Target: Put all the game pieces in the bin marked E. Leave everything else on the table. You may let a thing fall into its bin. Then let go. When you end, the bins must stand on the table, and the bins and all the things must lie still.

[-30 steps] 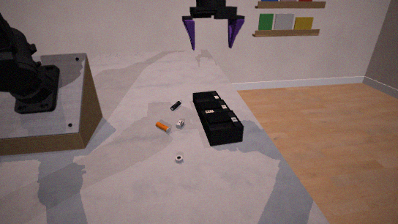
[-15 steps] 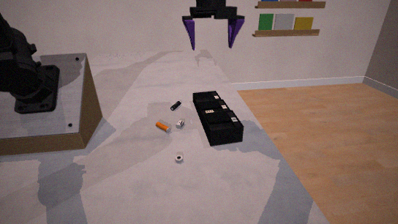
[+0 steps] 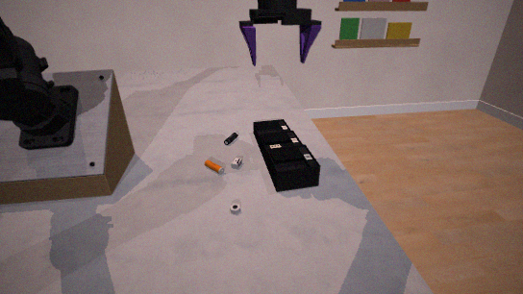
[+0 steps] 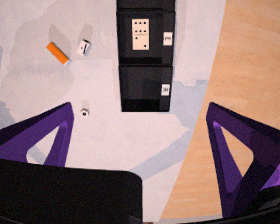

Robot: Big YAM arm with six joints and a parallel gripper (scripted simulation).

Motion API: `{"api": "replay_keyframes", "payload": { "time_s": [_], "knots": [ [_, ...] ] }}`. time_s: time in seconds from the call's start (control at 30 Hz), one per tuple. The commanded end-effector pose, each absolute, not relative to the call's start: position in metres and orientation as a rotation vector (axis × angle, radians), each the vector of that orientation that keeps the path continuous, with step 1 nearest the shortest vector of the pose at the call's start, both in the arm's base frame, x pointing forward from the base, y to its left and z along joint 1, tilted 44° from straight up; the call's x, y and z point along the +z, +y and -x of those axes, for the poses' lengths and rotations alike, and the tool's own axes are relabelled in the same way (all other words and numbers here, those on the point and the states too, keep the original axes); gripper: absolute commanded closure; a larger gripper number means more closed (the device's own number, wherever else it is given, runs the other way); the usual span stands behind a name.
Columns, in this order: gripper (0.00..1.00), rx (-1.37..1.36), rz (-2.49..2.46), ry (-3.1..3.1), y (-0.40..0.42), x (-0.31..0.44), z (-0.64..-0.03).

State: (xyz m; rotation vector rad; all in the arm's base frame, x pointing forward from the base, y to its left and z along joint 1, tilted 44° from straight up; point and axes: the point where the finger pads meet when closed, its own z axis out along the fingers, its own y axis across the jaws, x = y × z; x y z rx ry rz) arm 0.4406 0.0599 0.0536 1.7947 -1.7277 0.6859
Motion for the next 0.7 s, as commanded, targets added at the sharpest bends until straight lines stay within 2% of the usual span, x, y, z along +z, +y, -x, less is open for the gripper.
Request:
{"api": "replay_keyframes", "payload": {
  "time_s": [0.0,0.67],
  "knots": [
    [0.0,0.713,-1.809,-1.755,0.07,0.063,-0.451],
    [0.0,0.713,-1.809,-1.755,0.071,0.063,-0.451]
  ]
}}
